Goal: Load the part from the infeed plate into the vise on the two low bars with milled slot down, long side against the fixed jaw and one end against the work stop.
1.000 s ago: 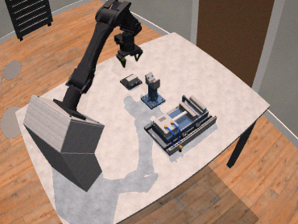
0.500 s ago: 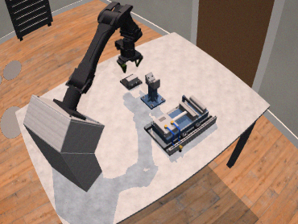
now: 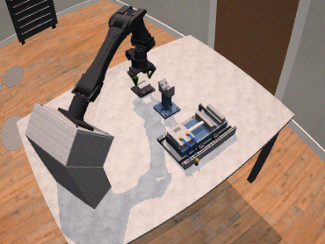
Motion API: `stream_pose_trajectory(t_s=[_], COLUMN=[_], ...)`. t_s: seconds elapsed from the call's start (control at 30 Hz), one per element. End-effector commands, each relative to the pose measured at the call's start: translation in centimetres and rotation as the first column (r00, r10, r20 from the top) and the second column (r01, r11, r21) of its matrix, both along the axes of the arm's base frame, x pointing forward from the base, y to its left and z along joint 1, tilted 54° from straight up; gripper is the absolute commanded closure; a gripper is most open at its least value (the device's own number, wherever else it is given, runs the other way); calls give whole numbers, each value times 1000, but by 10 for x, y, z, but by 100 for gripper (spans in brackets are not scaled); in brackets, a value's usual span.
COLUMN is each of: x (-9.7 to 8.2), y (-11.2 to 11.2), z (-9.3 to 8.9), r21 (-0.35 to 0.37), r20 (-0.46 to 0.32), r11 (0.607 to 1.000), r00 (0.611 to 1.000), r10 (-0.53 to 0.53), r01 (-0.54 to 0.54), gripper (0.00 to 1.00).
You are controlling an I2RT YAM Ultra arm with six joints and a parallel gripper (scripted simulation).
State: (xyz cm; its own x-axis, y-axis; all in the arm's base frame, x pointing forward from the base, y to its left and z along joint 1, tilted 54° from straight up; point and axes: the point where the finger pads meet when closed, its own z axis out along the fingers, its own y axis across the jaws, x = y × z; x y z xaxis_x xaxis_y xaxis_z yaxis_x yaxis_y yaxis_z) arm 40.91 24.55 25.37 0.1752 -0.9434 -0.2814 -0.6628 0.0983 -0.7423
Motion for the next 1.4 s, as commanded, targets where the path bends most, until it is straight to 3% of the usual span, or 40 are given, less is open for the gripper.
stream_pose_trajectory(t_s=[0.0,0.07,0.1,0.13,0.17,0.97,1.2,1.23,1.37], x=[9,9,6,12,15,41,43,41,46], y=[7,7,6,8,8,19,21,19,22], z=[19,19,35,19,15,-4,-4,5,-11], r21=[39,39,59,42,39,40,43,52,35], r20=[51,51,80,55,50,52,57,70,44], r11=[999,999,998,999,999,999,999,999,999], r00=[999,999,997,998,999,999,998,998,999], r10=[11,11,13,11,9,8,10,8,9], r01=[-14,-14,-17,-14,-11,-10,-13,-12,-11], gripper=[19,19,19,19,19,19,19,19,19])
